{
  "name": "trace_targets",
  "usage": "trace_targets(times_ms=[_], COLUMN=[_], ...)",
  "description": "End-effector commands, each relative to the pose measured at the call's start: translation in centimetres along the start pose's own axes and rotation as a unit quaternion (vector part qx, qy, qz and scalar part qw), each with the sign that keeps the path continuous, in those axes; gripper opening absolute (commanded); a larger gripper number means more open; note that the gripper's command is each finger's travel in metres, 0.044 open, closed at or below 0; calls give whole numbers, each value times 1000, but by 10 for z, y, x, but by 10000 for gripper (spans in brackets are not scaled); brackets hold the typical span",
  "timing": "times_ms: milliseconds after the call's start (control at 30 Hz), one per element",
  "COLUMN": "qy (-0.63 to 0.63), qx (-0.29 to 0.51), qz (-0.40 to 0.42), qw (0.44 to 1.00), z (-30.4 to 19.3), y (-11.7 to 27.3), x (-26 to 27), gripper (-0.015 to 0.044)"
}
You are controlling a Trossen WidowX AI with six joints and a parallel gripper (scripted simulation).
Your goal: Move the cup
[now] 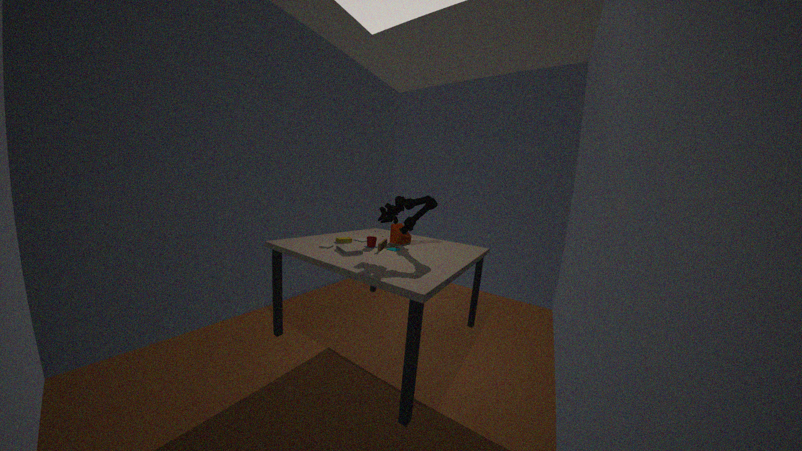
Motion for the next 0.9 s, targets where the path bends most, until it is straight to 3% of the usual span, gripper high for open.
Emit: trace_targets(times_ms=[0, 200, 467, 867], qy=[-112, -322, -573, -578], qx=[102, 273, 437, 440], qz=[-15, -61, -140, -142], qw=[988, 904, 679, 673], z=[-7, -28, -60, -64], y=[-27, -62, -89, -93], x=[-25, -63, -115, -115], gripper=[148, 148, 148, 148])
Point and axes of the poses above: the point midway between the two fingers, 35 mm back from their tips, its own y axis back along the fingers, its own x axis across the jaws, z = x × y, the point moved 8 cm from there along y, back along the fingers, and after that the axes turned 2 degrees about y, right-handed, at the moved point
